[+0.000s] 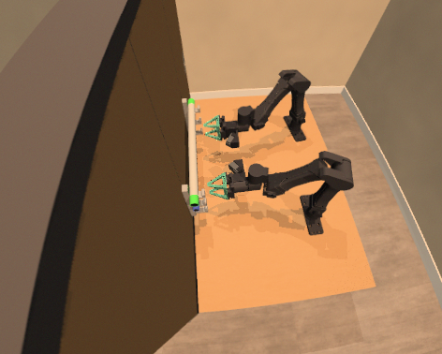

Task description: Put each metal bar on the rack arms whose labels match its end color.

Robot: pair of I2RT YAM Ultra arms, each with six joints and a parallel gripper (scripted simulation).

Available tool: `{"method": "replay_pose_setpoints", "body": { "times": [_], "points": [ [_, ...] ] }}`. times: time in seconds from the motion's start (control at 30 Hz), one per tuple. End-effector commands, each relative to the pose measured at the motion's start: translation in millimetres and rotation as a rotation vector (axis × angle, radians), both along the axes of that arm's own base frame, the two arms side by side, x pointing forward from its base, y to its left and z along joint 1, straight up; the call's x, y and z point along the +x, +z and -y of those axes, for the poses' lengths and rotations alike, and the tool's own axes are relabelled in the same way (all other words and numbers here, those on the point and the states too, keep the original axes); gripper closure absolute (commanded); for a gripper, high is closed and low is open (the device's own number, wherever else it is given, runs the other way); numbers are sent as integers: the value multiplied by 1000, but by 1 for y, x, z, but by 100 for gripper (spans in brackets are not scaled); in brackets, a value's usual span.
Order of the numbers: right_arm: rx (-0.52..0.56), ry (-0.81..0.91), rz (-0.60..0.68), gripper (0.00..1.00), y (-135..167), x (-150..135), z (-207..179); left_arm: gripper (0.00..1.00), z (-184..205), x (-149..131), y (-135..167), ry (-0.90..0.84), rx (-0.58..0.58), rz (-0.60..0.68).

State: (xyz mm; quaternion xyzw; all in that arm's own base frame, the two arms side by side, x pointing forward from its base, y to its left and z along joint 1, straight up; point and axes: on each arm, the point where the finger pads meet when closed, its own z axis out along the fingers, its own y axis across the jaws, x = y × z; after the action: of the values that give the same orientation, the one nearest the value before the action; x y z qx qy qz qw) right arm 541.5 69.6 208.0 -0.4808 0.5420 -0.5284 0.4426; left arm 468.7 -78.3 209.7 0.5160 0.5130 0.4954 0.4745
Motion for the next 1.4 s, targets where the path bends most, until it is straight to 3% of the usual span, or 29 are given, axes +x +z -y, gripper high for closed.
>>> {"method": "replay_pose_setpoints", "body": {
  "times": [0.0, 0.5, 1.37],
  "points": [
    [21, -2, 58, 31, 23, -9, -1, 30, 3, -9, 21, -5, -24, 61],
    [21, -2, 58, 31, 23, -25, -4, 30, 4, -25, 21, -5, -24, 61],
    [21, 0, 58, 19, 23, -29, -5, 18, 4, -29, 21, -5, -24, 61]
  ]
}}
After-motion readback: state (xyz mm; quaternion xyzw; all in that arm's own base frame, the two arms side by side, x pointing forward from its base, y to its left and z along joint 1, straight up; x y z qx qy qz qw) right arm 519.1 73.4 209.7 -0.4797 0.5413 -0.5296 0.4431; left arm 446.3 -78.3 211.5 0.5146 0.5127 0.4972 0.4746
